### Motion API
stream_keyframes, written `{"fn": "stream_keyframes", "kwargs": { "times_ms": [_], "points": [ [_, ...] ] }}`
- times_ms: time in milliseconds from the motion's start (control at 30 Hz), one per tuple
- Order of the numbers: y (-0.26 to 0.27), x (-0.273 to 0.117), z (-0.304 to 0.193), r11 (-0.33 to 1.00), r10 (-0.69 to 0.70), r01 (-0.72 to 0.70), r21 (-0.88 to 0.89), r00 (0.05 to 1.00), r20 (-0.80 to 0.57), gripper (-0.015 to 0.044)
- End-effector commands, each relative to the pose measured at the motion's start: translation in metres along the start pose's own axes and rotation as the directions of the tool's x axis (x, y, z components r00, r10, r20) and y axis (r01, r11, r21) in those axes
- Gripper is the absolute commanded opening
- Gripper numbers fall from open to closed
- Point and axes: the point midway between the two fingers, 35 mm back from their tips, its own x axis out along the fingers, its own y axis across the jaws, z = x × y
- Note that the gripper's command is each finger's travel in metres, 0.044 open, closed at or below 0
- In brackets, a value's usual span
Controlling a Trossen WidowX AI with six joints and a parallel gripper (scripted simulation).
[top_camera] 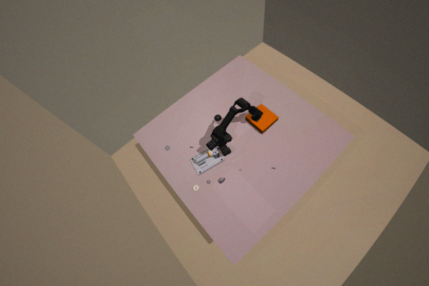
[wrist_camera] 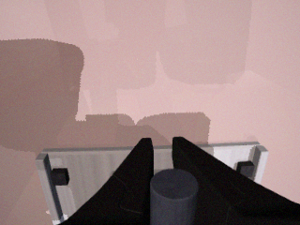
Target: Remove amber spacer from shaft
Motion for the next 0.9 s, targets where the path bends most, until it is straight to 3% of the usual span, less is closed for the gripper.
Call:
{"fn": "stream_keyframes", "kwargs": {
  "times_ms": [0,867],
  "points": [
    [-0.0003,0.0,0.0015,1.0,-0.002,0.002,0.003,1.0,0.003,0.0],
    [-0.0003,0.0001,0.0048,1.0,-0.002,0.002,0.003,1.0,0.003,0.0]
  ]
}}
